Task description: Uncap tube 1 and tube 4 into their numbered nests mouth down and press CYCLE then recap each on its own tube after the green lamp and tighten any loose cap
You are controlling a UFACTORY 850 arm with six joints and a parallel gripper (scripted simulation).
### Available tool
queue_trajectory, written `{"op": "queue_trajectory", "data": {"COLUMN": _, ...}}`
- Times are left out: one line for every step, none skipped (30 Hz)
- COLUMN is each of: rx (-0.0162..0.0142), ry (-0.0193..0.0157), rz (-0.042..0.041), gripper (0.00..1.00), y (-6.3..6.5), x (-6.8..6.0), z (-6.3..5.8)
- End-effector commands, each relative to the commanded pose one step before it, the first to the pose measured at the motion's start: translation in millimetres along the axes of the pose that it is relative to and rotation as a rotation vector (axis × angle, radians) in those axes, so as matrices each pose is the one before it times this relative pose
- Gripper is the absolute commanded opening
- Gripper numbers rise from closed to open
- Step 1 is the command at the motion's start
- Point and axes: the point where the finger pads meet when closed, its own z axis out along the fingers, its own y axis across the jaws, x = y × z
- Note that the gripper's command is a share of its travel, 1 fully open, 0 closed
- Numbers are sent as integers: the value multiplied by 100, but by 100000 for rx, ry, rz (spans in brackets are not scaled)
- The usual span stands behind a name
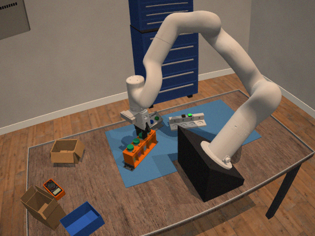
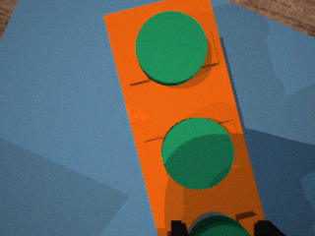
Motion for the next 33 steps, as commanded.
{"op": "queue_trajectory", "data": {"rx": -286, "ry": 87, "rz": 228, "gripper": 46, "y": 86, "x": 33, "z": -92}}
{"op": "queue_trajectory", "data": {"rx": -1, "ry": 0, "rz": 0, "gripper": 46, "y": -1, "x": -1, "z": 1}}
{"op": "queue_trajectory", "data": {"rx": -1, "ry": 0, "rz": 0, "gripper": 46, "y": -1, "x": 0, "z": 1}}
{"op": "queue_trajectory", "data": {"rx": 0, "ry": 0, "rz": 0, "gripper": 46, "y": 0, "x": 0, "z": 0}}
{"op": "queue_trajectory", "data": {"rx": 0, "ry": 0, "rz": 0, "gripper": 46, "y": 0, "x": 0, "z": 0}}
{"op": "queue_trajectory", "data": {"rx": 0, "ry": 0, "rz": 0, "gripper": 46, "y": 0, "x": 0, "z": 0}}
{"op": "queue_trajectory", "data": {"rx": 0, "ry": 0, "rz": 0, "gripper": 46, "y": 0, "x": 0, "z": 0}}
{"op": "queue_trajectory", "data": {"rx": 0, "ry": 0, "rz": 0, "gripper": 46, "y": 0, "x": 0, "z": 0}}
{"op": "queue_trajectory", "data": {"rx": 0, "ry": 0, "rz": 0, "gripper": 46, "y": 0, "x": 0, "z": 0}}
{"op": "queue_trajectory", "data": {"rx": -1, "ry": 1, "rz": 0, "gripper": 46, "y": 0, "x": 0, "z": -300}}
{"op": "queue_trajectory", "data": {"rx": 0, "ry": 1, "rz": 0, "gripper": 46, "y": 0, "x": 0, "z": -300}}
{"op": "queue_trajectory", "data": {"rx": 0, "ry": 1, "rz": 0, "gripper": 46, "y": 0, "x": 0, "z": -300}}
{"op": "queue_trajectory", "data": {"rx": 0, "ry": 0, "rz": 0, "gripper": 46, "y": 0, "x": 0, "z": 0}}
{"op": "queue_trajectory", "data": {"rx": 0, "ry": 0, "rz": 0, "gripper": 46, "y": 0, "x": 0, "z": 0}}
{"op": "queue_trajectory", "data": {"rx": 0, "ry": 1, "rz": 0, "gripper": 46, "y": 1, "x": 1, "z": -301}}
{"op": "queue_trajectory", "data": {"rx": 0, "ry": 1, "rz": 0, "gripper": 46, "y": 0, "x": 0, "z": -300}}
{"op": "queue_trajectory", "data": {"rx": 0, "ry": 1, "rz": 0, "gripper": 46, "y": 0, "x": 0, "z": -300}}
{"op": "queue_trajectory", "data": {"rx": 0, "ry": 1, "rz": 0, "gripper": 46, "y": 0, "x": 0, "z": -300}}
{"op": "queue_trajectory", "data": {"rx": 0, "ry": 1, "rz": 0, "gripper": 46, "y": 0, "x": 0, "z": -300}}
{"op": "queue_trajectory", "data": {"rx": 0, "ry": 1, "rz": 0, "gripper": 46, "y": 0, "x": 0, "z": -300}}
{"op": "queue_trajectory", "data": {"rx": 0, "ry": 1, "rz": 0, "gripper": 46, "y": 0, "x": 0, "z": -300}}
{"op": "queue_trajectory", "data": {"rx": 0, "ry": 1, "rz": 0, "gripper": 46, "y": 0, "x": 0, "z": -300}}
{"op": "queue_trajectory", "data": {"rx": 0, "ry": 1, "rz": 0, "gripper": 46, "y": 0, "x": 0, "z": -300}}
{"op": "queue_trajectory", "data": {"rx": 0, "ry": 1, "rz": 0, "gripper": 46, "y": 0, "x": 0, "z": -300}}
{"op": "queue_trajectory", "data": {"rx": 0, "ry": 1, "rz": 0, "gripper": 46, "y": 0, "x": 0, "z": -300}}
{"op": "queue_trajectory", "data": {"rx": 0, "ry": 1, "rz": 0, "gripper": 46, "y": 0, "x": 0, "z": -300}}
{"op": "queue_trajectory", "data": {"rx": 0, "ry": 0, "rz": 0, "gripper": 46, "y": 0, "x": 0, "z": -50}}
{"op": "queue_trajectory", "data": {"rx": 0, "ry": 0, "rz": 0, "gripper": 46, "y": 0, "x": 0, "z": 0}}
{"op": "queue_trajectory", "data": {"rx": 0, "ry": -3, "rz": 819, "gripper": 0, "y": 357, "x": -754, "z": 1}}
{"op": "queue_trajectory", "data": {"rx": 0, "ry": 0, "rz": 0, "gripper": 0, "y": 0, "x": 0, "z": 0}}
{"op": "queue_trajectory", "data": {"rx": 0, "ry": 0, "rz": 0, "gripper": 0, "y": 0, "x": 0, "z": 0}}
{"op": "queue_trajectory", "data": {"rx": 0, "ry": -3, "rz": 1, "gripper": 0, "y": 363, "x": -752, "z": 2}}
{"op": "queue_trajectory", "data": {"rx": -1, "ry": -3, "rz": 1, "gripper": 0, "y": 362, "x": -752, "z": 2}}
